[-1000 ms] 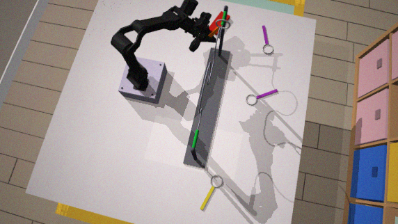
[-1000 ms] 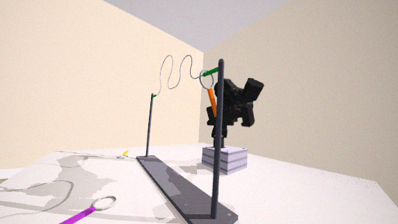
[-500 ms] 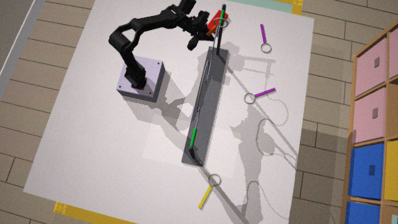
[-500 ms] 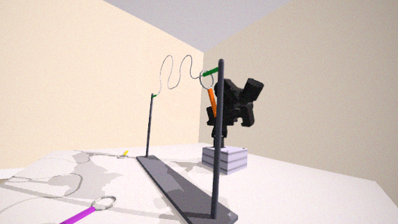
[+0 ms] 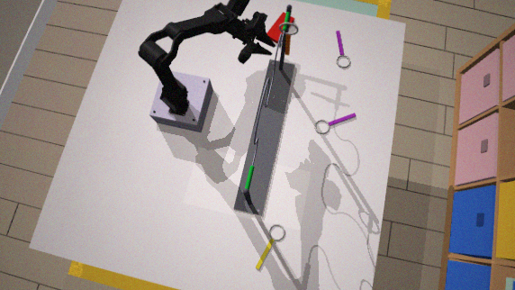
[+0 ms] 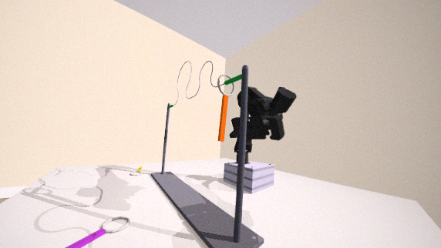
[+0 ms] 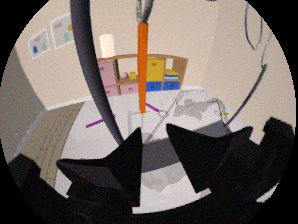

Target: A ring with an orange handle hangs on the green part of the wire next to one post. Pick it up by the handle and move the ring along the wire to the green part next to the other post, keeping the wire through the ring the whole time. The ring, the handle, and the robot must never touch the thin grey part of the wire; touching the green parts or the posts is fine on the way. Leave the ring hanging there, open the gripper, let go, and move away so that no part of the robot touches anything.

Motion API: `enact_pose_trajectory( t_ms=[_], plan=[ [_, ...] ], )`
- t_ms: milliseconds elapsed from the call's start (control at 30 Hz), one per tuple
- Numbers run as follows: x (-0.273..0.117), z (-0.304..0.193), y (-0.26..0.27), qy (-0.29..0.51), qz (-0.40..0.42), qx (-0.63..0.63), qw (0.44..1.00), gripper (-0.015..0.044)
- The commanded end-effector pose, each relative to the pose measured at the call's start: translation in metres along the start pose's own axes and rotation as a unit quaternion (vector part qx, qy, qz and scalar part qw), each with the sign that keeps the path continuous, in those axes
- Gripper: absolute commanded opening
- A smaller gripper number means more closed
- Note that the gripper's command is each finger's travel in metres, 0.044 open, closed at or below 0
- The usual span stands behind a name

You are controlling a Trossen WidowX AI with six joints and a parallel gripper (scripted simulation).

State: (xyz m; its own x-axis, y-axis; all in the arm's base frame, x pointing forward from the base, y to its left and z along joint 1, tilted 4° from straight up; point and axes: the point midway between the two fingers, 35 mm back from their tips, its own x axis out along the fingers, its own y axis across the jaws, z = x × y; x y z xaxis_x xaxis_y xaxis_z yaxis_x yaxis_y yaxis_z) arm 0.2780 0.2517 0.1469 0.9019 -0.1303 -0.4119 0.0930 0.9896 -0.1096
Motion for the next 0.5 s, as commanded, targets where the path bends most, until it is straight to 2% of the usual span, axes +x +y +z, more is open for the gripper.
enact_pose_trajectory(
  t_ms=[0,200,467],
  plan=[
    [-0.014,0.002,0.002,-0.002,0.003,0.006,1.0,0.016],
    [-0.037,0.002,0.0,-0.004,0.002,0.006,1.0,0.016],
    [-0.038,0.002,0.0,-0.004,0.002,0.006,1.0,0.016]
  ],
)
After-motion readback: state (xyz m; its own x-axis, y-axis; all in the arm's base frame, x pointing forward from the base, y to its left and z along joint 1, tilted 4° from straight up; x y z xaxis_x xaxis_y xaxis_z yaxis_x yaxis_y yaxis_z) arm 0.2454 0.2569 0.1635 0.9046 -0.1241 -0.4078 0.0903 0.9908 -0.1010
